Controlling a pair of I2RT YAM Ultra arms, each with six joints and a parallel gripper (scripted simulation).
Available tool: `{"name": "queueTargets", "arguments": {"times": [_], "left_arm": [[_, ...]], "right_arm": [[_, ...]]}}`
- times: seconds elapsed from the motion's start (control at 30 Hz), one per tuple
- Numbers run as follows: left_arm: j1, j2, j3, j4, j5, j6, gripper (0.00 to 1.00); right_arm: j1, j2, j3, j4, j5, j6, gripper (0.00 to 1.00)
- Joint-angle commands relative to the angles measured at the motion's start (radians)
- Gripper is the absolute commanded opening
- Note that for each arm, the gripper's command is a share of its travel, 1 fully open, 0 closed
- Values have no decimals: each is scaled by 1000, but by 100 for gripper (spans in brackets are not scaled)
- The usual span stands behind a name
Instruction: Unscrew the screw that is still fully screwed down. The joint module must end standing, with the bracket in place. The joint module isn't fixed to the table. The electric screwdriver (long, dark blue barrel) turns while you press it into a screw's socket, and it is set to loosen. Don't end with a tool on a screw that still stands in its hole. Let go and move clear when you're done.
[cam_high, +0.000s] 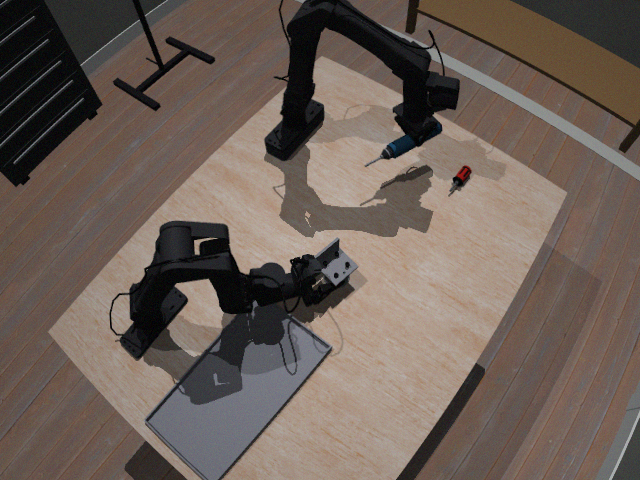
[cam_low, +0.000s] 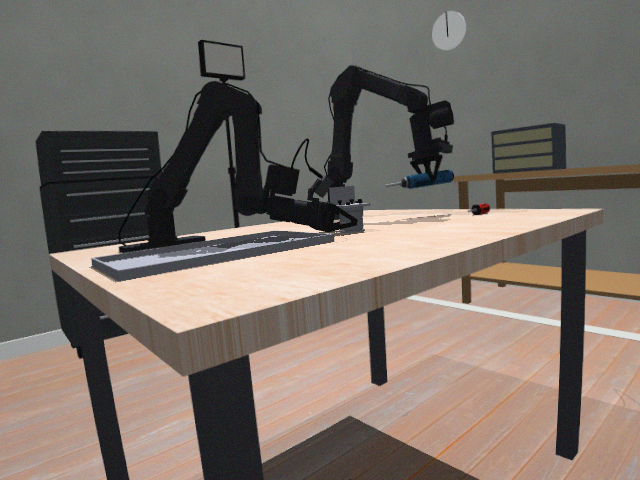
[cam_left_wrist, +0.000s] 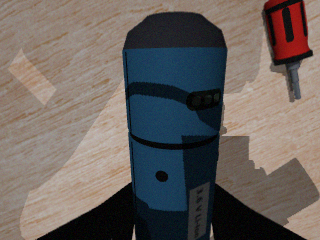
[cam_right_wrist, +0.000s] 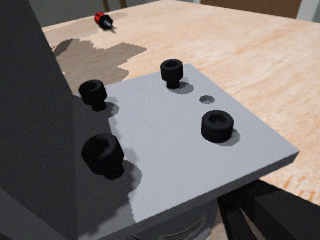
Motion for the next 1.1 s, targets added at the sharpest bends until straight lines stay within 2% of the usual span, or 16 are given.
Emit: {"name": "queueTargets", "arguments": {"times": [0.0,0.17,0.33,0.4,0.73,0.77,0.9,1.07], "left_arm": [[-37,-54,-14,69,-4,36,42],[-75,-74,-40,127,-4,71,42],[-63,-81,-3,131,-6,72,42],[-90,-84,-54,156,-5,86,42],[-168,-129,-107,270,-4,154,42],[-169,-137,-73,271,-4,155,42],[-156,-136,-71,274,-5,156,42],[-207,-153,-138,333,-4,189,42]], "right_arm": [[2,-5,6,-10,5,4,59],[2,-5,6,-10,5,4,59],[2,-5,6,-10,5,4,59],[2,-5,6,-10,5,4,59],[2,-5,6,-10,5,4,59],[2,-5,6,-10,5,4,59],[2,-5,6,-10,5,4,59],[2,-5,6,-10,5,4,59]]}}
